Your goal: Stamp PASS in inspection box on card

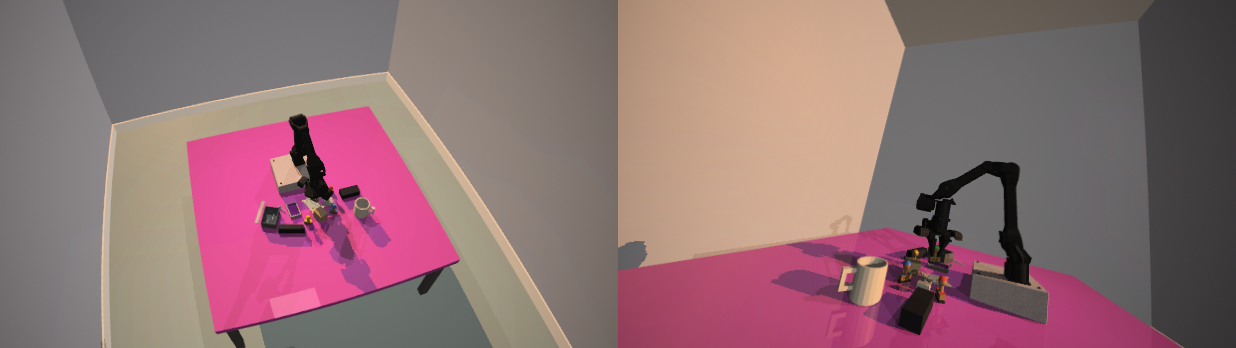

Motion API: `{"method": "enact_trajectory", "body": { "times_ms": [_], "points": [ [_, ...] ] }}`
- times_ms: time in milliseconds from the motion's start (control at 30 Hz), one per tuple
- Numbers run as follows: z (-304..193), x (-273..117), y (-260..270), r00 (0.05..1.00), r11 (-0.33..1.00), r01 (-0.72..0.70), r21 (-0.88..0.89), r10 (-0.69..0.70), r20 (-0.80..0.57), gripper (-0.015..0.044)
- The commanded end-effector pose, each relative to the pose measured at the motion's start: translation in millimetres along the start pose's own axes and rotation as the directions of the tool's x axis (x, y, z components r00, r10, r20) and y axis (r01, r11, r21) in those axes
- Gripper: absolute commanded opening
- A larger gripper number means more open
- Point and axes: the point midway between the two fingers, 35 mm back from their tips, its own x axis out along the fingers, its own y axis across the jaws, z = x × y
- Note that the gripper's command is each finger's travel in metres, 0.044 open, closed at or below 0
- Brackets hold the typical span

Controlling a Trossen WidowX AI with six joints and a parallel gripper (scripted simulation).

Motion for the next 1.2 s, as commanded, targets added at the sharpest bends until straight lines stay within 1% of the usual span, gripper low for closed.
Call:
{"method": "enact_trajectory", "body": {
  "times_ms": [0,1167],
  "points": [
    [0,4,-2,1.000,1.000,0.006,0.002,-0.006,0.002,0.0000],
    [0,28,-2,1.000,1.000,0.005,0.000,-0.005,0.002,0.0000]
  ]
}}
